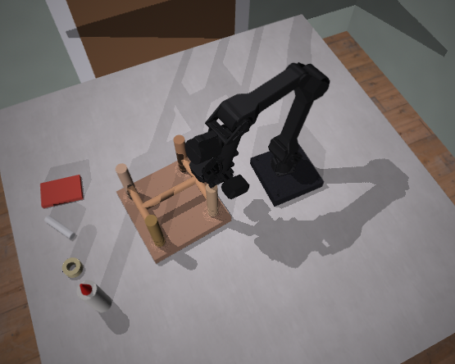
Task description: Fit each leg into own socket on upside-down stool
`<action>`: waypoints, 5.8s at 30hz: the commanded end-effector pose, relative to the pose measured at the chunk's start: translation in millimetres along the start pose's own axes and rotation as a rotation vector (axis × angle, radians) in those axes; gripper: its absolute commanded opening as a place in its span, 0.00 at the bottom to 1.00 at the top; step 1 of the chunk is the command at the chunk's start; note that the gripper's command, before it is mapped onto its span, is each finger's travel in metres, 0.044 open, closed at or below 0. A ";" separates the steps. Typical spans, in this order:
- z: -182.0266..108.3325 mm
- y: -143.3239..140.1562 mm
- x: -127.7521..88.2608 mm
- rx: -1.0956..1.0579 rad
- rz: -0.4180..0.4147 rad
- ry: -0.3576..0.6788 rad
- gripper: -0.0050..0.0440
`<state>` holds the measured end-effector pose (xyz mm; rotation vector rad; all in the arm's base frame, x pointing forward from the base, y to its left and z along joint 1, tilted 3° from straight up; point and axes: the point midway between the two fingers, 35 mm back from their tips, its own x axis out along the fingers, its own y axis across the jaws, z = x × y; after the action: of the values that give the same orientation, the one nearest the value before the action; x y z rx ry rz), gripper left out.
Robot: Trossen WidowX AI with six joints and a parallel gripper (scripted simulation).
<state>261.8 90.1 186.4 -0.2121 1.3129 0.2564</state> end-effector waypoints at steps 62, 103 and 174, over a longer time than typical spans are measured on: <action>-7.4 -172.2 -15.4 0.562 -0.173 0.030 0.10; -16.2 -172.9 15.2 0.562 -0.173 0.030 0.10; -18.2 -173.0 22.0 0.562 -0.173 0.030 0.10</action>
<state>304.4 -80.8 188.1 0.1394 1.2634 -0.2810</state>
